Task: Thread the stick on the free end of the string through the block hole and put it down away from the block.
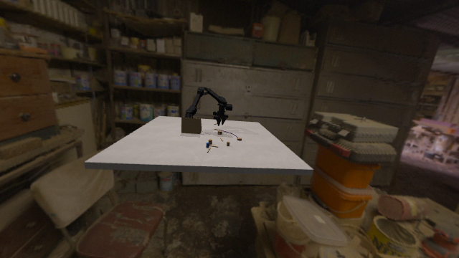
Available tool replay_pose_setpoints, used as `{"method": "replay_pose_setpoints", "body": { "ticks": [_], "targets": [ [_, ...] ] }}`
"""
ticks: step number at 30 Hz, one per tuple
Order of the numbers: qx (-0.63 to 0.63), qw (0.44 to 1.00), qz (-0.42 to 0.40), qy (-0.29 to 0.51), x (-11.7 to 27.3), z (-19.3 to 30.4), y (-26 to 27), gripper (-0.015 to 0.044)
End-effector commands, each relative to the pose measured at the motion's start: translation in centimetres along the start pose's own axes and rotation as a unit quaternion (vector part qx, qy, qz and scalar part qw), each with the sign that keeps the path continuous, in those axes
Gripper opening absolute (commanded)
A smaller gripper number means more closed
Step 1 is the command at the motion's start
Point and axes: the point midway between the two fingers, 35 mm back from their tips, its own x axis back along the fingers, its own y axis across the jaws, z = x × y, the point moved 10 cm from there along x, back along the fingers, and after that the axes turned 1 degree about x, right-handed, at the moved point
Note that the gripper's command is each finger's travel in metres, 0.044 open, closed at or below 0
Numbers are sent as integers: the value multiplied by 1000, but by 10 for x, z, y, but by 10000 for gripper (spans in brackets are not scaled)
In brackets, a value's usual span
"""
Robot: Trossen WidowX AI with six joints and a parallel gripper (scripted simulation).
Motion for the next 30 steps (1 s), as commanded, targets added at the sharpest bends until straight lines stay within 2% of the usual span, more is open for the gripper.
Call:
{"method": "replay_pose_setpoints", "body": {
  "ticks": [1, 8, 20, 30],
  "targets": [
    [56, 998, 5, 2, 3, -8, -9, 440],
    [56, 998, 5, 2, 3, -8, -9, 440],
    [56, 998, 5, 2, 3, -8, -9, 125],
    [56, 998, 5, 2, 3, -8, -9, 124]
  ]
}}
